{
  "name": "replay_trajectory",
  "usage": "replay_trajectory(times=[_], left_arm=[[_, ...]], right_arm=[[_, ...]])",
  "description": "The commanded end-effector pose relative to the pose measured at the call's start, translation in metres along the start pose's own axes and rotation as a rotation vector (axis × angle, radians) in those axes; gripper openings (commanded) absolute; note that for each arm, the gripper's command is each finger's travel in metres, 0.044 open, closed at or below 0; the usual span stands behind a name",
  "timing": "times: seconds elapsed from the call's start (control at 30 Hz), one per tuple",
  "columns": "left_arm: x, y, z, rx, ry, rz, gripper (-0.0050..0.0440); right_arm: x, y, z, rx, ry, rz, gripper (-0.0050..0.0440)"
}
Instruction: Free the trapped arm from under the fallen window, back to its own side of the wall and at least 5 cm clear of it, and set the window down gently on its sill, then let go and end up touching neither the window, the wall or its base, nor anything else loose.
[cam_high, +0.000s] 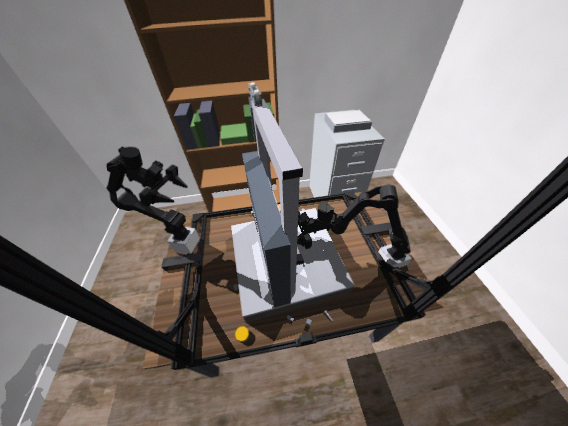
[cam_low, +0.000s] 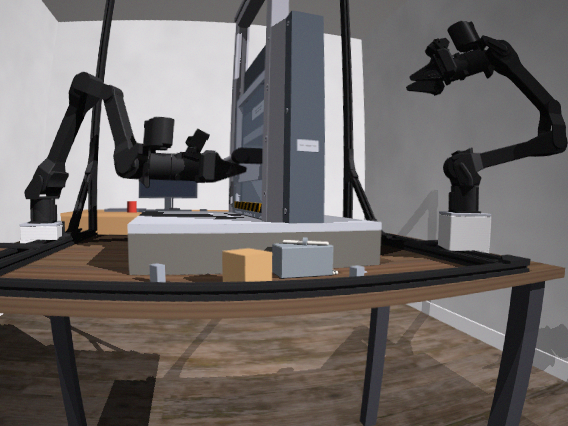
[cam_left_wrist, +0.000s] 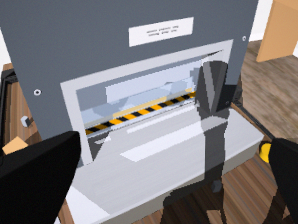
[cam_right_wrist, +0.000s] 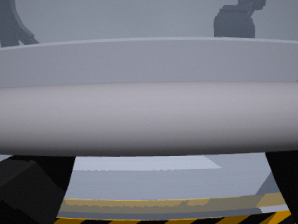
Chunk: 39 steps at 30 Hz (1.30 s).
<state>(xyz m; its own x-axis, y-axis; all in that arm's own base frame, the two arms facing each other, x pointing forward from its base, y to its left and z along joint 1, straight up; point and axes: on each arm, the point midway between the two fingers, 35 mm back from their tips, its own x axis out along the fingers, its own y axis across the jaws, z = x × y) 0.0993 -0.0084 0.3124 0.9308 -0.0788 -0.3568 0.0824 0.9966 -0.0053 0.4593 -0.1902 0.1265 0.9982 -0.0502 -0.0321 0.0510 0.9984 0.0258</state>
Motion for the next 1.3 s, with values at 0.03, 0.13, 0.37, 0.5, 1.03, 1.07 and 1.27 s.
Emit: replay_trajectory(times=[0.03,0.13,0.37,0.5,1.03,1.07,1.27], left_arm=[[0.001,0.0,-0.001,0.0,0.004,0.002,0.04],[0.001,0.0,-0.001,0.0,0.004,0.002,0.04],[0.001,0.0,-0.001,0.0,0.004,0.002,0.04],[0.001,0.0,-0.001,0.0,0.004,0.002,0.04],[0.001,0.0,-0.001,0.0,0.004,0.002,0.04],[0.001,0.0,-0.001,0.0,0.004,0.002,0.04],[0.001,0.0,-0.001,0.0,0.004,0.002,0.04]], right_arm=[[0.004,-0.001,0.027,-0.026,-0.08,-0.002,0.04],[0.004,-0.001,0.023,-0.026,-0.076,-0.002,0.04],[0.004,-0.001,0.012,-0.026,-0.066,-0.003,0.04],[0.003,-0.001,-0.02,-0.026,-0.035,-0.003,0.04],[-0.006,-0.001,-0.023,-0.027,-0.039,0.002,0.04],[-0.017,-0.002,-0.024,-0.027,-0.038,0.002,0.04],[-0.091,0.002,-0.029,-0.025,-0.033,-0.003,0.04]])
